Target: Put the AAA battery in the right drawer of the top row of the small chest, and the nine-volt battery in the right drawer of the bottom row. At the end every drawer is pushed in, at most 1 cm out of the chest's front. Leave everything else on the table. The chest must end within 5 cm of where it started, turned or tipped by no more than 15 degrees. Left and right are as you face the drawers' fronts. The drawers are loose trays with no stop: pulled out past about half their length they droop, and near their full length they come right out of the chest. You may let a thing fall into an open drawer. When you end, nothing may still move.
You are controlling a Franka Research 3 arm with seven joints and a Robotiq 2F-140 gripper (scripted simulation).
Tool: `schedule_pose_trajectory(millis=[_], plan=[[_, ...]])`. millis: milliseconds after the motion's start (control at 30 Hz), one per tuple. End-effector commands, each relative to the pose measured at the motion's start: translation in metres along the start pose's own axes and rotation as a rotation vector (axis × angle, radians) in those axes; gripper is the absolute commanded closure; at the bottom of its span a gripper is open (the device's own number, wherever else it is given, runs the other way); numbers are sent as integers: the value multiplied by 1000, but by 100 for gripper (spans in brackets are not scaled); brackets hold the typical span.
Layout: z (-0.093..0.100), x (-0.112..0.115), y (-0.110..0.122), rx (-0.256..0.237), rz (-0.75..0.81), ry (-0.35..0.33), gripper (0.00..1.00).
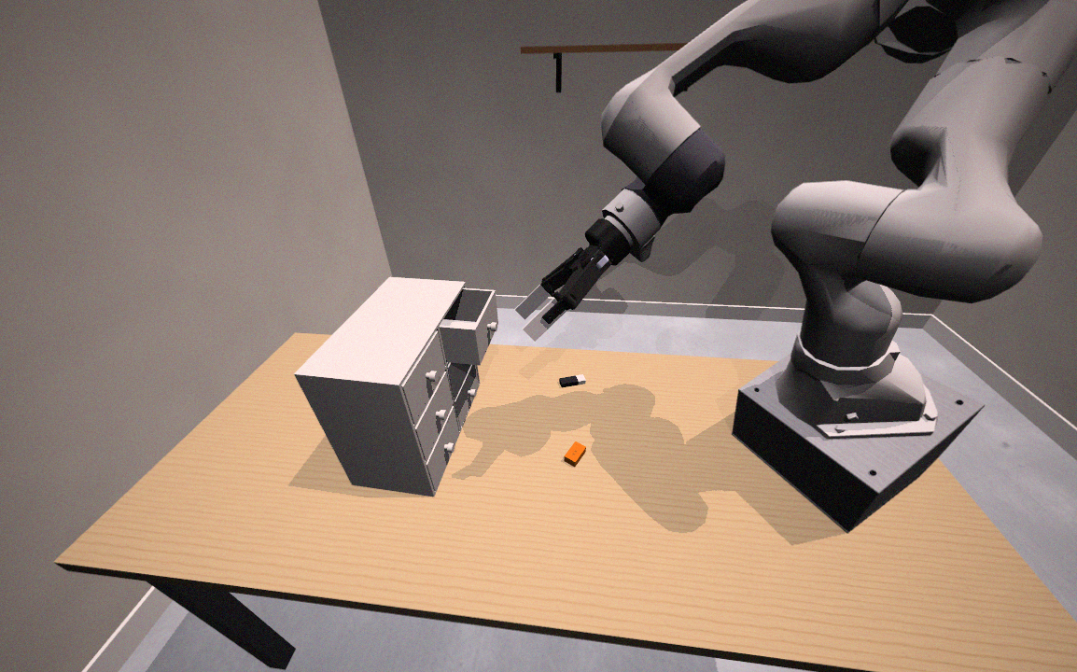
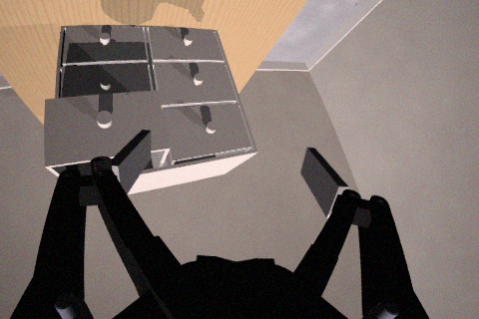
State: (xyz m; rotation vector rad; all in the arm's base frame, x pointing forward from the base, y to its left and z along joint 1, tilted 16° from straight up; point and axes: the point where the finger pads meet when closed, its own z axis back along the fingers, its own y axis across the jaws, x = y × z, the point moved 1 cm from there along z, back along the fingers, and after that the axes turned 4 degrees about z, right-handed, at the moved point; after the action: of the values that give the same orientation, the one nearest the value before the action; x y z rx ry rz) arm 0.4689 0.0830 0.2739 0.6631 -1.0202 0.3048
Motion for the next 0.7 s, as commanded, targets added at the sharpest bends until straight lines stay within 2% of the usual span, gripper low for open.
schedule_pose_trajectory(millis=[0,367,400,500,533,667], plan=[[-1,-3,-5,-20,65,3,0],[-2,-4,-11,-45,71,-30,0],[-2,-4,-15,-62,75,-50,0],[-2,-4,-15,-62,75,-50,0],[-2,-5,-20,-84,80,-71,0],[-2,-5,-20,-84,80,-71,0]])
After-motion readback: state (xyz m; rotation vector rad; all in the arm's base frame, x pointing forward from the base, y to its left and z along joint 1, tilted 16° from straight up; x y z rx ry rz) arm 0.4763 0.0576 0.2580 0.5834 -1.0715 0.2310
